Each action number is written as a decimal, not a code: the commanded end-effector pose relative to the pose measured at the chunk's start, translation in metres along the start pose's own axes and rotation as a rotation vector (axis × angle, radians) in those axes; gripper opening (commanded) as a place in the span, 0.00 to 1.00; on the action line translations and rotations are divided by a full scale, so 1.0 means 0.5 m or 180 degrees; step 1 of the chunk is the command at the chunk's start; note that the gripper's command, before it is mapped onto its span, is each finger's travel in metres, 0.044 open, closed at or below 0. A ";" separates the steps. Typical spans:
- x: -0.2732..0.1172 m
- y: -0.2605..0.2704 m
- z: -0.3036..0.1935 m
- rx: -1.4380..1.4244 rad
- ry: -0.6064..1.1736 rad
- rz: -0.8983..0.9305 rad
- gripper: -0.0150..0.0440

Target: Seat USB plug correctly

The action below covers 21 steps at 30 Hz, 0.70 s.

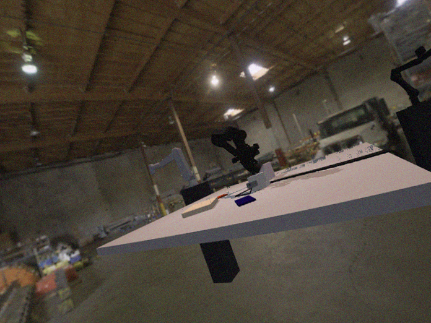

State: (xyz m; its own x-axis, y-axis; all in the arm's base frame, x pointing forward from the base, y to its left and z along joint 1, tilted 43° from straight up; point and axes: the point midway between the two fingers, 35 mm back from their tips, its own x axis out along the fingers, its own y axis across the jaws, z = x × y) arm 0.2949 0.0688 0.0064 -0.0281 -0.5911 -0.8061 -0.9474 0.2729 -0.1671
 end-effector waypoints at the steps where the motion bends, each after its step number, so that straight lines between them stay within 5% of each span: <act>1: -0.001 0.000 0.000 0.0001 -0.0004 -0.0004 0.42; 21: -0.007 -0.001 0.001 0.0002 -0.0003 -0.0006 0.42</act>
State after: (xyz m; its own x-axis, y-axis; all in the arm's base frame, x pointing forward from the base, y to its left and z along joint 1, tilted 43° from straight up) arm 0.2949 0.0691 0.0073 -0.0276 -0.5922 -0.8053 -0.9480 0.2710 -0.1669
